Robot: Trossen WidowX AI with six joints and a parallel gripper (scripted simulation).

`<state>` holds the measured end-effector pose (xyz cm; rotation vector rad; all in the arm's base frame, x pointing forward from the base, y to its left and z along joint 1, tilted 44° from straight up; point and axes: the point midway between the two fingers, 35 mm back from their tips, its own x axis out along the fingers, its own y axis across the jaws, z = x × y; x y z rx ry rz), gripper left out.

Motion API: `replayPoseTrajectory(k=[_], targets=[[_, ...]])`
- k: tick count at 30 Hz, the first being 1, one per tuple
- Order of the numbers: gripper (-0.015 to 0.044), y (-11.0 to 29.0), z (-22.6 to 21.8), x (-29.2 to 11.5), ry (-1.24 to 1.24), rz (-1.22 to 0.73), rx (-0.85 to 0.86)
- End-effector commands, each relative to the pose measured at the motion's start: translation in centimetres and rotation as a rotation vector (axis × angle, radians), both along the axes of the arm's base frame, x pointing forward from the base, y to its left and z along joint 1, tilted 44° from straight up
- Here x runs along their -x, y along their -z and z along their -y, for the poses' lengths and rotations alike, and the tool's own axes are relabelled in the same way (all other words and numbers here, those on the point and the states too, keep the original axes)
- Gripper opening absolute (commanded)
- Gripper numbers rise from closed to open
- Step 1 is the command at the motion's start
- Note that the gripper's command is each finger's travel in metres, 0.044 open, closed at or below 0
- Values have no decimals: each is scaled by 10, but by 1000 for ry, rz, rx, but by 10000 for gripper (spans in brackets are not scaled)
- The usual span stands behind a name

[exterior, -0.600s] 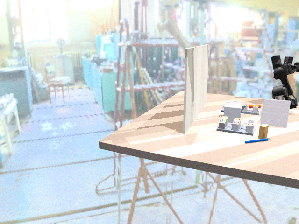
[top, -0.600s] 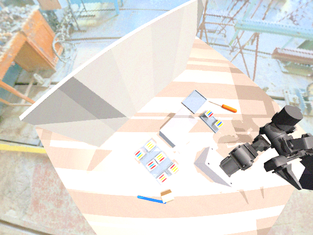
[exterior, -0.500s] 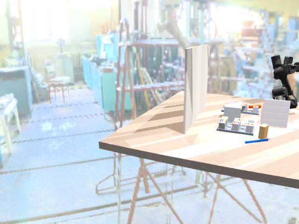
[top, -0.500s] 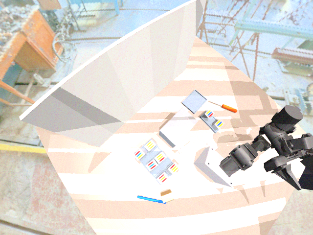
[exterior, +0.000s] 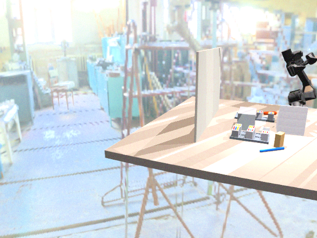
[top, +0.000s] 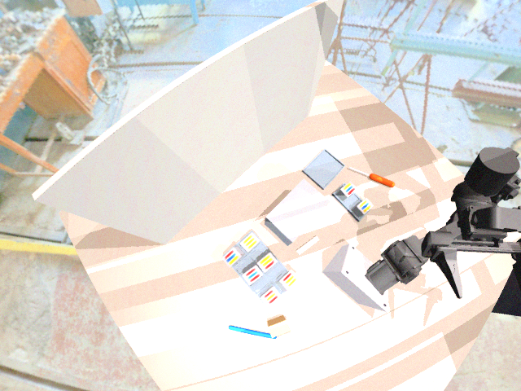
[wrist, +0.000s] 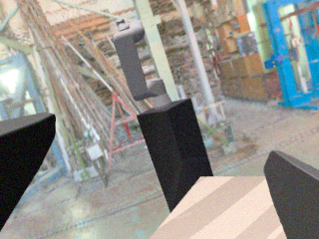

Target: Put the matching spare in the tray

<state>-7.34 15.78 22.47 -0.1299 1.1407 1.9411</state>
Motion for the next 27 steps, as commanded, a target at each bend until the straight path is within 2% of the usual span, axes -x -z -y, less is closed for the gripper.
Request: replayPoseTrajectory(k=[1, 13, 27], targets=[[440, 5, -26, -37, 176, 76, 178], [440, 36, -67, -181, 712, 295, 786], [440, 95, -37, -355, 1123, 676, 1448]])
